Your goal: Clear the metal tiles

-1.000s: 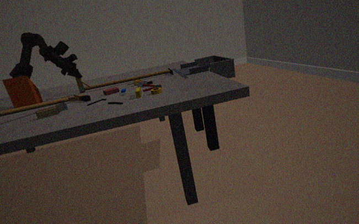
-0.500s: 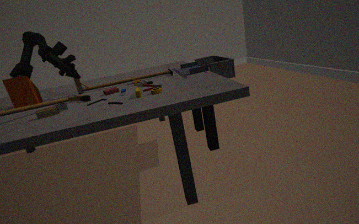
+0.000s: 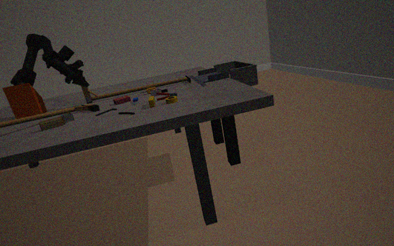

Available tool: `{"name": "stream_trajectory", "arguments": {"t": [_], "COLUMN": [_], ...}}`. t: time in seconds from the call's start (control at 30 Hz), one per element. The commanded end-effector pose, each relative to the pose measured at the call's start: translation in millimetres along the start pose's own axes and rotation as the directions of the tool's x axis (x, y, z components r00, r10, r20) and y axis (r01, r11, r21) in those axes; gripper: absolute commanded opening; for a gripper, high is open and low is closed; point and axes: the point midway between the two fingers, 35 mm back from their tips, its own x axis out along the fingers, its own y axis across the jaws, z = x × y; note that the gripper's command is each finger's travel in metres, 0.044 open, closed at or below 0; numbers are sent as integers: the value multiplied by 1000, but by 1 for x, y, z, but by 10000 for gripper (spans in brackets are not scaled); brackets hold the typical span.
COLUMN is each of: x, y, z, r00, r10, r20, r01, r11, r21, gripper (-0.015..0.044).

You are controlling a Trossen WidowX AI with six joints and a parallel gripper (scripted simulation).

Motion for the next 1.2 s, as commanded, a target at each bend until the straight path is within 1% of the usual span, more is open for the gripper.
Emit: {"name": "stream_trajectory", "arguments": {"t": [0.0, 1.17], "x": [3, 36], "y": [-3, -6], "z": [7, 47], "r00": [1000, 1000], "r10": [-8, -13], "r20": [8, 17], "r01": [8, 13], "r11": [1000, 1000], "r21": [5, 11], "gripper": [0, 0]}}
